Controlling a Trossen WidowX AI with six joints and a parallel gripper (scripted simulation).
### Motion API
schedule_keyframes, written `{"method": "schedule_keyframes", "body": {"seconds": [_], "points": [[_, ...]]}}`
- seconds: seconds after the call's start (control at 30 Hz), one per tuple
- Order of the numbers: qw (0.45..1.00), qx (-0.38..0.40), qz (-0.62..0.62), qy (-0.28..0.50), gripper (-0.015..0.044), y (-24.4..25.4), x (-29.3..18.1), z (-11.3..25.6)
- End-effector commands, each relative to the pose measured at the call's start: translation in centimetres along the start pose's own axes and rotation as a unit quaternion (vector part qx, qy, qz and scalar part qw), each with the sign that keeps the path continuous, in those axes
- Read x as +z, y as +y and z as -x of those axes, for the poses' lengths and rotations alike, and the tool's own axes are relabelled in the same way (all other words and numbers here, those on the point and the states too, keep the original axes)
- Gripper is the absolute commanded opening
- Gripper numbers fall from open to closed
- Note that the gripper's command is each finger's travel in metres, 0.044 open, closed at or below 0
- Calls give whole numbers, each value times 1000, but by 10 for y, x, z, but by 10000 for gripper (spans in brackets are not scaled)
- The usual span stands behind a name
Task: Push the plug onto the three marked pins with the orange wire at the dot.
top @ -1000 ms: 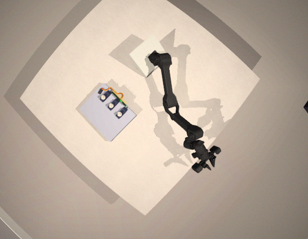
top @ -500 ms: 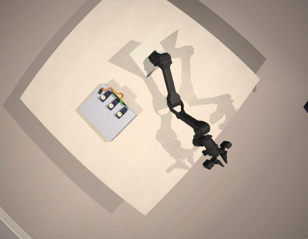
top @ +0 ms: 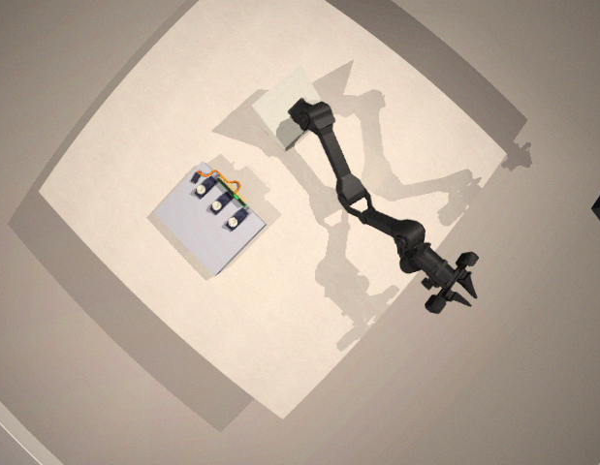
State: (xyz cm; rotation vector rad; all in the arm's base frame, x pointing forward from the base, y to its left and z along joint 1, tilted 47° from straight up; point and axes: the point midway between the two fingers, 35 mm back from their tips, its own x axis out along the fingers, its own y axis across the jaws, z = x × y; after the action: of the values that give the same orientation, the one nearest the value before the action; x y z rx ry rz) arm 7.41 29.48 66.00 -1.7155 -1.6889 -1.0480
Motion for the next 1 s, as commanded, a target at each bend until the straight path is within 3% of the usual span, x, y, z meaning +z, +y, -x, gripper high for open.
{"method": "schedule_keyframes", "body": {"seconds": [0.0,0.5,0.97], "points": [[999,-4,-1,33,115,-10,-24,4],[984,-44,-55,161,115,-62,-112,30],[928,-67,-157,331,115,-82,-223,106]]}}
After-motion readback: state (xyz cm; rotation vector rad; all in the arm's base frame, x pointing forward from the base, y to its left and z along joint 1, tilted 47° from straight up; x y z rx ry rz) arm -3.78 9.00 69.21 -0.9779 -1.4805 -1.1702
